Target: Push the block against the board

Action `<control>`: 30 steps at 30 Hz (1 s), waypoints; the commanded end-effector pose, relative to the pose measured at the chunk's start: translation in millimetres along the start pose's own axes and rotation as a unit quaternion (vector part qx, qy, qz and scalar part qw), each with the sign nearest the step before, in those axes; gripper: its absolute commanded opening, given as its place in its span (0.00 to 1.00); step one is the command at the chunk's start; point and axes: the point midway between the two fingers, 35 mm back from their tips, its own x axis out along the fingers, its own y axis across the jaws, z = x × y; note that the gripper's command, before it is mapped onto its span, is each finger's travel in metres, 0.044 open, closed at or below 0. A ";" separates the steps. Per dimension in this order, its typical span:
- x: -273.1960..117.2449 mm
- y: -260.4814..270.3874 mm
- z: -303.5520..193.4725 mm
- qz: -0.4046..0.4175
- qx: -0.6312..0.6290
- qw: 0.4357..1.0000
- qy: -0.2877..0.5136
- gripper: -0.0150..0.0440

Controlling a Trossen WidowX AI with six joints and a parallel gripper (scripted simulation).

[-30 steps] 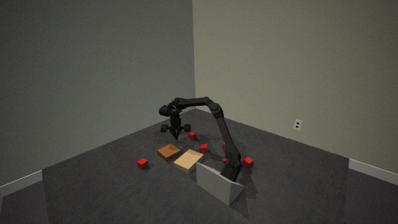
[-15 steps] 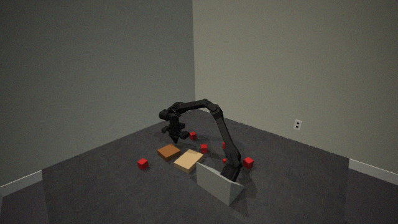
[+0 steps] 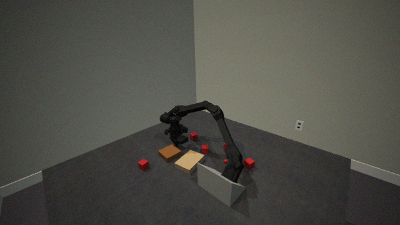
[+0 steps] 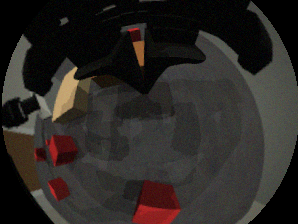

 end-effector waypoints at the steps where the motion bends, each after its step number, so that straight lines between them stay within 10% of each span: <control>1: 1.5 0.0 -2.5 -0.001 0.005 1.000 -0.001 0.25; 30: 1.1 1.9 -46.5 -0.001 0.005 1.000 0.001 0.25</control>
